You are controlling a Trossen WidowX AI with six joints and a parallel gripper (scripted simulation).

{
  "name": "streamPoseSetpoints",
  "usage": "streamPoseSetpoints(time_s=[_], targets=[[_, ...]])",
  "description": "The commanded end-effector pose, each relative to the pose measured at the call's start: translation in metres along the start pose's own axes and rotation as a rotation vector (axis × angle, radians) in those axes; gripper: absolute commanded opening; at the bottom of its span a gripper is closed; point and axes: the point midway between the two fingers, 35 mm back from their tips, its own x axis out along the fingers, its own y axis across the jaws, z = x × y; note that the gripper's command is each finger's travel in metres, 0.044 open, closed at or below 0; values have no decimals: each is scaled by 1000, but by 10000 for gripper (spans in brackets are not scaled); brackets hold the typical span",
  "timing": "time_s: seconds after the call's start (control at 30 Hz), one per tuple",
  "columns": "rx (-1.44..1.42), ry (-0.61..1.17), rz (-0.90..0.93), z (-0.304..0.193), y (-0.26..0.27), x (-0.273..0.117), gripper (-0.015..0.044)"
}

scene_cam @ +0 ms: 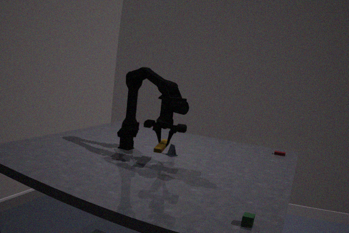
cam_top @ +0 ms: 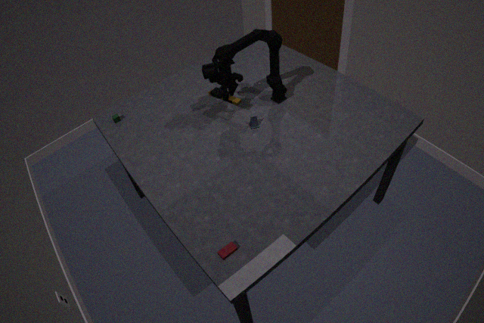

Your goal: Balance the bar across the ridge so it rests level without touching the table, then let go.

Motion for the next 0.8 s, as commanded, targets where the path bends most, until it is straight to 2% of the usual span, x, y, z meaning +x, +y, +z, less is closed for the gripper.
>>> streamPoseSetpoints(time_s=[0.0,0.23,0.77], targets=[[3,-9,6,0,-1,-13,0],[14,-9,6,-4,-2,-24,0],[260,-3,8,-62,21,-25,0]])
